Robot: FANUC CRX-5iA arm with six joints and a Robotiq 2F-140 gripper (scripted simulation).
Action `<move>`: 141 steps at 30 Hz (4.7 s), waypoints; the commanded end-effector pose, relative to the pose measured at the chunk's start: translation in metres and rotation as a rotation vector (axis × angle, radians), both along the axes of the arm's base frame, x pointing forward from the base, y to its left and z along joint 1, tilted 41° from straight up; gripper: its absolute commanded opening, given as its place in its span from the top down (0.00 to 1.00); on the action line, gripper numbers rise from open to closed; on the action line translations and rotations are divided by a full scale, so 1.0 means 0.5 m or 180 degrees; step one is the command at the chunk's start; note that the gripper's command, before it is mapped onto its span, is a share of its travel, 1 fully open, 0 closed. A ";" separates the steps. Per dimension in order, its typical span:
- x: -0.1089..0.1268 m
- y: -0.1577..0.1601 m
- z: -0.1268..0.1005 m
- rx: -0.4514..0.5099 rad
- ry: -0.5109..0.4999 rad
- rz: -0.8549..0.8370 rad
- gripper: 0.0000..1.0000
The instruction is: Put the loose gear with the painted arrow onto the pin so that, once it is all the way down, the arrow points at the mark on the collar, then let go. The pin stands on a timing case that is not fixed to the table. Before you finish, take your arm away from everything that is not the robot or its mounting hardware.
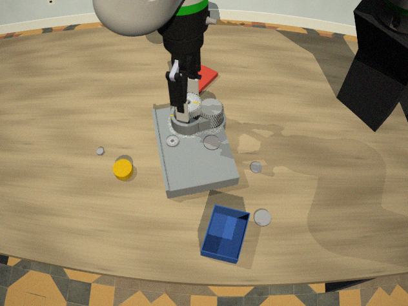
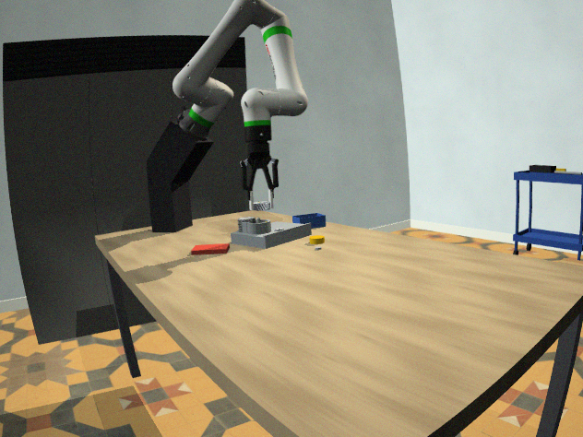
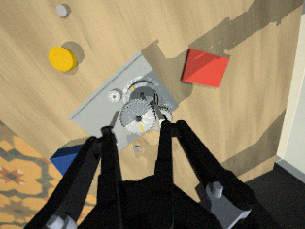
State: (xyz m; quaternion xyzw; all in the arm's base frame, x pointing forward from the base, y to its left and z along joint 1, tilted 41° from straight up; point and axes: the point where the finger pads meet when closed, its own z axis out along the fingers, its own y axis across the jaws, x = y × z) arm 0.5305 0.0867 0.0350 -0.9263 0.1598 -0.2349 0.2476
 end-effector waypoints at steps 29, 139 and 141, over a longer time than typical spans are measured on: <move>0.010 -0.036 -0.011 0.0502 0.0306 -0.0689 1.00; 0.010 -0.036 -0.011 0.3077 0.2245 -0.4473 1.00; 0.010 -0.036 -0.011 0.3077 0.2245 -0.4473 1.00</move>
